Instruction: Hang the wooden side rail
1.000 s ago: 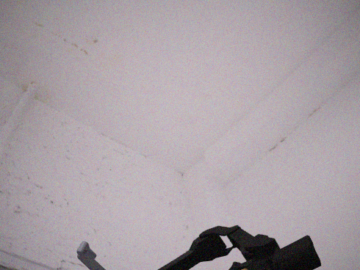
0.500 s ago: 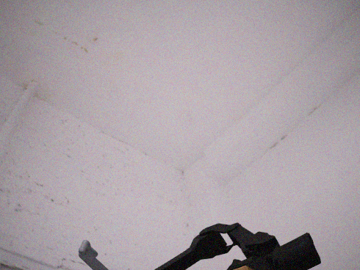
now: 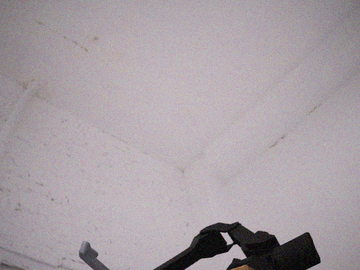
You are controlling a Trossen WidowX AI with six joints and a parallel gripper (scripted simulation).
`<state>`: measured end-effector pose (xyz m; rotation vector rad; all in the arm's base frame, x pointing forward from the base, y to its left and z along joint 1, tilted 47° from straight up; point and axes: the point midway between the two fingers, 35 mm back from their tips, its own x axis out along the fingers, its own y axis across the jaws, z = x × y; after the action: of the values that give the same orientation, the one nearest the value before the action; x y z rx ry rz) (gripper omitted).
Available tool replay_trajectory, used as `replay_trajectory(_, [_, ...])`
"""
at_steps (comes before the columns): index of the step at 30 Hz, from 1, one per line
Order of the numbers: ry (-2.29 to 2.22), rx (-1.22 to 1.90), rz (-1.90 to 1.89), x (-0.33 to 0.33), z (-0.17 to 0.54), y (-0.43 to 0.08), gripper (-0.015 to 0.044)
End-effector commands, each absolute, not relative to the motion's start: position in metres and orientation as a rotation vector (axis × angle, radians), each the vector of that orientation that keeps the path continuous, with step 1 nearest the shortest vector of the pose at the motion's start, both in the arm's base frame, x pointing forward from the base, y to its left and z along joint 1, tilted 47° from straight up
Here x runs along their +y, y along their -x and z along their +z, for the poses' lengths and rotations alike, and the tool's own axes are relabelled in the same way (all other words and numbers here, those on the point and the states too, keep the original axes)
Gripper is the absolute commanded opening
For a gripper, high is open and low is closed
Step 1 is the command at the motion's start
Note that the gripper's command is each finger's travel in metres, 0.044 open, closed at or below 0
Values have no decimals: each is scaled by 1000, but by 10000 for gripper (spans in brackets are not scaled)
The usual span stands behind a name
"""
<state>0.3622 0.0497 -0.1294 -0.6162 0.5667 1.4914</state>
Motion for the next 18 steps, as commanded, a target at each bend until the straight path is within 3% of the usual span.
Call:
replay_trajectory(1, [624, 559, 1489, 47, -127, -364, 0])
replay_trajectory(18, [624, 559, 1489, 45, -125, -364, 0])
